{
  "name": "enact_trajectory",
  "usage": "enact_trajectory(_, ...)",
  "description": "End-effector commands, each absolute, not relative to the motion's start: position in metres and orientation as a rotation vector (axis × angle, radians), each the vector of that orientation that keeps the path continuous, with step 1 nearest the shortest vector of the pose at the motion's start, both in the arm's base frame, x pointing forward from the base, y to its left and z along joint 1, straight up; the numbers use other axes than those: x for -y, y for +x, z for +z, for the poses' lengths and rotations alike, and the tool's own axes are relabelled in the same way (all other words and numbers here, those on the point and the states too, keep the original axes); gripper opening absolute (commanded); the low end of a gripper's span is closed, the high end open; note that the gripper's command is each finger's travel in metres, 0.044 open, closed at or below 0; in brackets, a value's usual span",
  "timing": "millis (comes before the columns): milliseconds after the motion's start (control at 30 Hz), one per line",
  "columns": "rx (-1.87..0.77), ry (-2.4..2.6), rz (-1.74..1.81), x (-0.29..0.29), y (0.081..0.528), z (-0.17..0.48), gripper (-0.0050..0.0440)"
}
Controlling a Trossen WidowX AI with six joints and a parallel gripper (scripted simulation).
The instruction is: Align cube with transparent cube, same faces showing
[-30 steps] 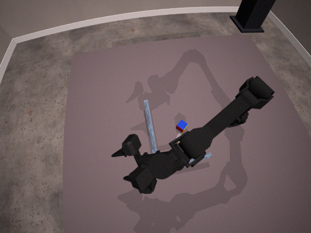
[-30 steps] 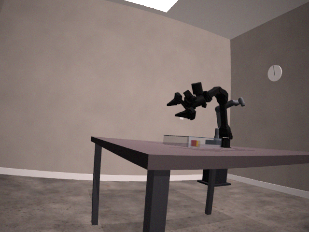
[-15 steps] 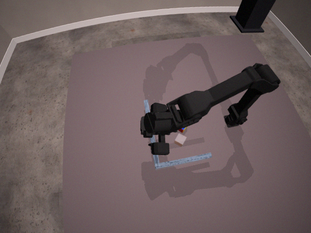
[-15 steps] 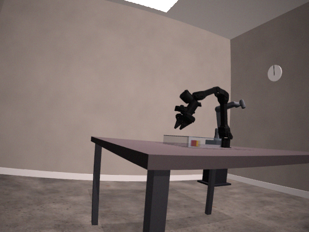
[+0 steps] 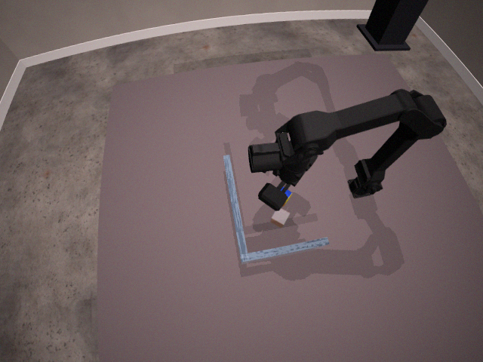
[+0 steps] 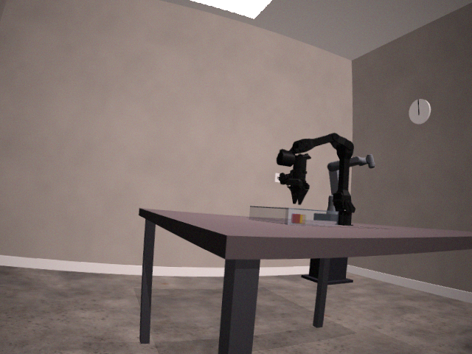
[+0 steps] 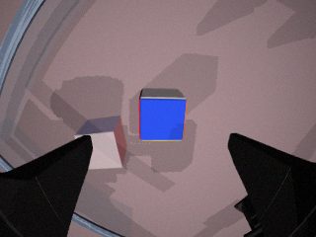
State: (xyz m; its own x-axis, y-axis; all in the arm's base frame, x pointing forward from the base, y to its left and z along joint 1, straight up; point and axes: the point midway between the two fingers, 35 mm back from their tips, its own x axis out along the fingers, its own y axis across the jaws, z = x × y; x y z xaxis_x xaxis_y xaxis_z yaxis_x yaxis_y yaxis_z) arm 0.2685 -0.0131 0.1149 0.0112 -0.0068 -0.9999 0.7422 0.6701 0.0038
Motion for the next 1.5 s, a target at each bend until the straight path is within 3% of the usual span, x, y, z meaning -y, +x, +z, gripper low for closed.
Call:
enact_trajectory(0,-1.440,0.678,-0.658,0.013,0.266,0.123,0.0440)
enact_trajectory(1467,-1.441,0.675,-0.660,0.013,0.268,0.063,0.0440)
